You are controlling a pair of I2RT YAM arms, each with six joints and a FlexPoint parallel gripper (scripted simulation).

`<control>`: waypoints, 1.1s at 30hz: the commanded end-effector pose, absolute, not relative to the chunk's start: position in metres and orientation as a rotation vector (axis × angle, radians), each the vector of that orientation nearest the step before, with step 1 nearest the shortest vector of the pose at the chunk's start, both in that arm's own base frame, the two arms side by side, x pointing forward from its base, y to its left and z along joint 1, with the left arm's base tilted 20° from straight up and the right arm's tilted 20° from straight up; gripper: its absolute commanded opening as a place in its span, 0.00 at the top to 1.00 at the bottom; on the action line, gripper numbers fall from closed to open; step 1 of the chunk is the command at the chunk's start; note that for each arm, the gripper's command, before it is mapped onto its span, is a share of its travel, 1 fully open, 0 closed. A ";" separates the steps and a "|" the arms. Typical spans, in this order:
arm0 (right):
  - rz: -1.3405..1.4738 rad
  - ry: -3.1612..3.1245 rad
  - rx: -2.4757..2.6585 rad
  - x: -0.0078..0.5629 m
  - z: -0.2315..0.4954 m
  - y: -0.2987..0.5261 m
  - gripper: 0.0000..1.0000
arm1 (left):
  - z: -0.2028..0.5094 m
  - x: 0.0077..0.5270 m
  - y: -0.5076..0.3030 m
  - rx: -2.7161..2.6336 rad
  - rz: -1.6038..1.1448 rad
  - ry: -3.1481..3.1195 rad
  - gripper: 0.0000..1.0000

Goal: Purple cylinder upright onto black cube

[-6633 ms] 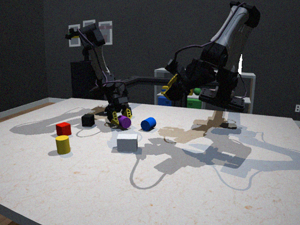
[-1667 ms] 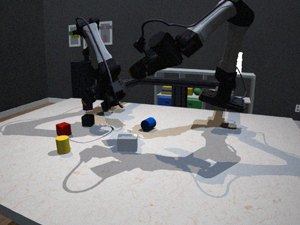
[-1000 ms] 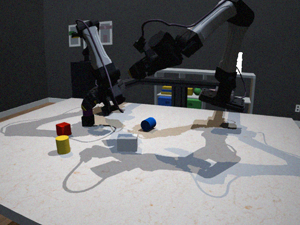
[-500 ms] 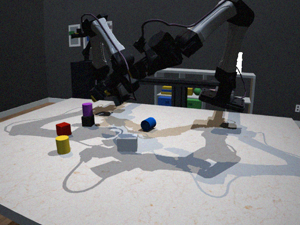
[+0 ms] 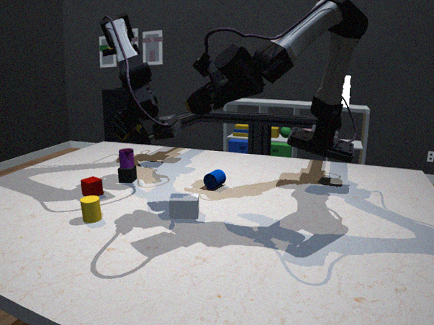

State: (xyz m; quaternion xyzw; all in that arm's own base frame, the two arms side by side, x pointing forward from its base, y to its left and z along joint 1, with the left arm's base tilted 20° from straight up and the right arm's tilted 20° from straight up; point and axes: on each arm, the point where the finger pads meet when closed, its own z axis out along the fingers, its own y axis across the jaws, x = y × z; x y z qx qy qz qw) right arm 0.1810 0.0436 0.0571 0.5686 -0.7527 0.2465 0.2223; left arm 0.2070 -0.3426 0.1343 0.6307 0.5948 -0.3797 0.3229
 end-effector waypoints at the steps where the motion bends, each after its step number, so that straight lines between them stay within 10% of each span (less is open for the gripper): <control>1: 0.385 -2.288 1.649 0.174 0.057 0.047 0.26 | 0.127 0.206 -0.340 1.653 -1.009 1.597 0.39; 33: 0.203 -3.241 1.745 0.175 0.092 0.011 0.26 | 0.127 0.206 -0.340 1.653 -1.009 1.597 0.39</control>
